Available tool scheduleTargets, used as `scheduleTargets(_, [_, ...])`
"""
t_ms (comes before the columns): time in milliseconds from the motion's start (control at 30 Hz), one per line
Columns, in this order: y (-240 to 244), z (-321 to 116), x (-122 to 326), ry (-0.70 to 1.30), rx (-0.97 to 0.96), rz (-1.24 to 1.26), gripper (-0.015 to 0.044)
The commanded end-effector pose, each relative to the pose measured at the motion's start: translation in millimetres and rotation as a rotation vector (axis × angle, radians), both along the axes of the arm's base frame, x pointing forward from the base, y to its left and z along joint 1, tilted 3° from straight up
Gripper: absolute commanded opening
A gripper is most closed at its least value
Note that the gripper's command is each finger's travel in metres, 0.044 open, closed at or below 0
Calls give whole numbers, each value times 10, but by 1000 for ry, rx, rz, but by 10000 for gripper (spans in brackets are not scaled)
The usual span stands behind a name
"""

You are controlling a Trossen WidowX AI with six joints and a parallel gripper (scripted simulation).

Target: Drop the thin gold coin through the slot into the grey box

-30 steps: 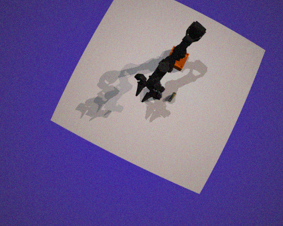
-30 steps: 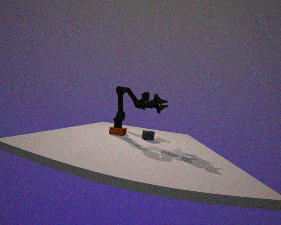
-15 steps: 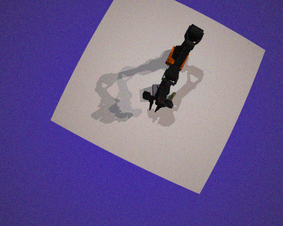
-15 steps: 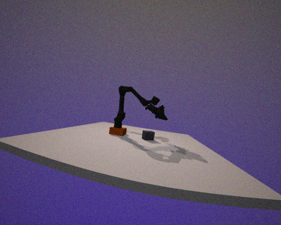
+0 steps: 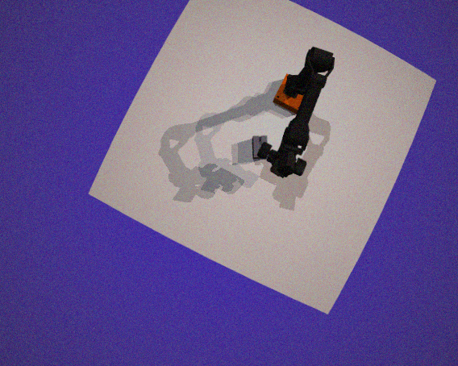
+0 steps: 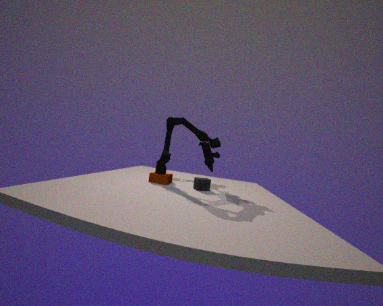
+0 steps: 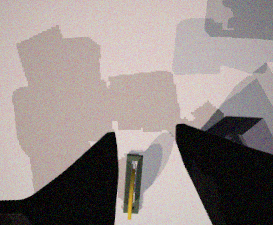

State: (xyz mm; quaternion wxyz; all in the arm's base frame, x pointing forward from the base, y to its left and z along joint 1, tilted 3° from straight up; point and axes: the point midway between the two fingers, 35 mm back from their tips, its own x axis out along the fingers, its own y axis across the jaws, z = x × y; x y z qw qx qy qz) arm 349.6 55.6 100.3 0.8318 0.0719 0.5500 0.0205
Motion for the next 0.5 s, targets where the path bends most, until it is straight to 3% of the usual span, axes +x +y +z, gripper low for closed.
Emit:
scheduleTargets(0, [304,42,-678,406,-25,-144,161])
scheduleTargets(467, [296,-71,-634,406,-25,-144,161])
